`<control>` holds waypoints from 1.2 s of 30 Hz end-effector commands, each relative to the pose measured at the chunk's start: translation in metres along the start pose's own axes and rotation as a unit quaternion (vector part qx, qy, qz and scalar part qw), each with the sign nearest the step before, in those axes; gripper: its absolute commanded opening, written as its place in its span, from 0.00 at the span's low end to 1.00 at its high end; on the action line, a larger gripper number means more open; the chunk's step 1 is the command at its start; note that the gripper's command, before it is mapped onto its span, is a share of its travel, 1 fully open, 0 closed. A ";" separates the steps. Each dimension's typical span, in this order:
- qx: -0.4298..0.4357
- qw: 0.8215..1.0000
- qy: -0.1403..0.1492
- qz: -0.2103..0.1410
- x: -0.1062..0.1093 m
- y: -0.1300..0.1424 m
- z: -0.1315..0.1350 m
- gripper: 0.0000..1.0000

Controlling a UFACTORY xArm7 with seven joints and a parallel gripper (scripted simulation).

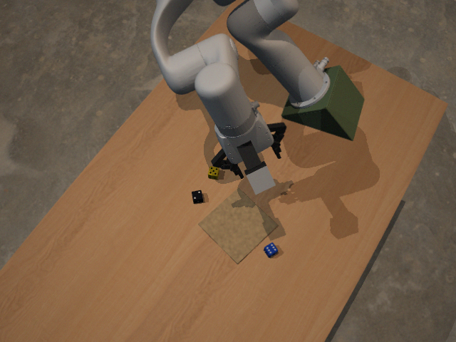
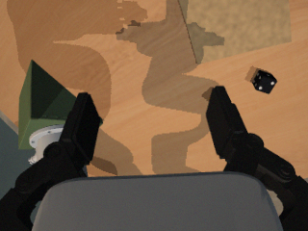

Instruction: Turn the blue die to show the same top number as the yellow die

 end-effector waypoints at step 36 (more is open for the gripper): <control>-0.085 0.986 0.126 -0.069 0.002 0.031 0.069 1.00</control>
Point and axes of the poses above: the point where the finger pads meet when closed, its own x axis back along the fingers, its own z axis across the jaws, y = z × x, the point moved 3 cm from there along x, back along the fingers, and after that the axes turned 6 degrees about -x, right-handed, at the moved point
